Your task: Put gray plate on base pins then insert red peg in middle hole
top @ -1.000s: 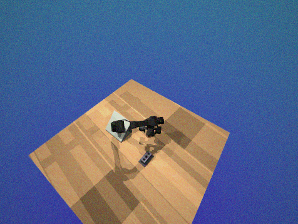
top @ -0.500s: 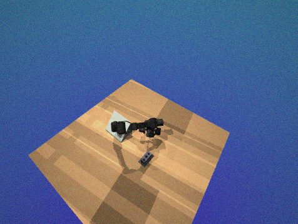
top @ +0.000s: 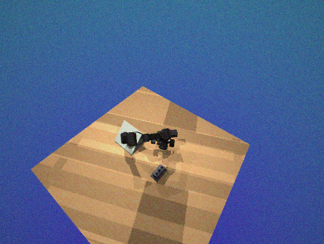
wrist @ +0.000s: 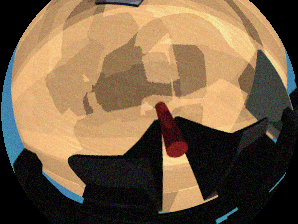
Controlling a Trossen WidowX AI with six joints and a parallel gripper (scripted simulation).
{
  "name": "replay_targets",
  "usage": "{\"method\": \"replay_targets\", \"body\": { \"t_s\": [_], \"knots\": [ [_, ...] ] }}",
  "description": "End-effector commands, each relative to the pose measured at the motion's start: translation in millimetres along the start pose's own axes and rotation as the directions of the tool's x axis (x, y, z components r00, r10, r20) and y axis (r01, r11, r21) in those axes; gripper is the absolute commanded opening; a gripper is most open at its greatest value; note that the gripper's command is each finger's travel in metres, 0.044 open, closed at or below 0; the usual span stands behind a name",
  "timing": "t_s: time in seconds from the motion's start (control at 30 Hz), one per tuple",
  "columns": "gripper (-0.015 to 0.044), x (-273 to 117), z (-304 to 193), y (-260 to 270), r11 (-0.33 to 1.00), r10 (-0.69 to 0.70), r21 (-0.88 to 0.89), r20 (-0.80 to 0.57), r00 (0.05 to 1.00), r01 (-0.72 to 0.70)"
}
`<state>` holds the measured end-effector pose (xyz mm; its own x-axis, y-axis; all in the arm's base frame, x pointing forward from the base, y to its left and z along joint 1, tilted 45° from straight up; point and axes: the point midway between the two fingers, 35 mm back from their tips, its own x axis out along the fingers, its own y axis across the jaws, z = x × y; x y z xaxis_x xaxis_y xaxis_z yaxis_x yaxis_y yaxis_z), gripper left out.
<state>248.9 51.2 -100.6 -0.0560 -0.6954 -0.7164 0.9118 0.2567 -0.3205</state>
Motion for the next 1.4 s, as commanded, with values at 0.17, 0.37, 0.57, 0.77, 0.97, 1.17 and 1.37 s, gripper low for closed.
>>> {"method": "replay_targets", "body": {
  "t_s": [0.17,0.37,0.57,0.77,0.97,1.17,1.37],
  "knots": [
    [0.0,0,1,0,1.0,0.002,-0.003,0.005,1.0,-0.002],
    [0.0,-1,0,0,1.0,0.002,-0.003,0.005,1.0,-0.002],
    [0.0,-16,0,3,1.0,0.003,-0.004,0.003,1.0,-0.003],
    [0.0,-34,0,5,1.0,0.004,-0.004,0.001,1.0,-0.004],
    [0.0,-52,-1,6,1.0,0.004,-0.005,0.0,1.0,-0.004],
    [0.0,-71,-1,6,1.0,0.004,-0.005,0.0,1.0,-0.004],
    [0.0,-72,1,4,1.0,-0.007,-0.014,0.008,1.0,0.007]
  ]
}}
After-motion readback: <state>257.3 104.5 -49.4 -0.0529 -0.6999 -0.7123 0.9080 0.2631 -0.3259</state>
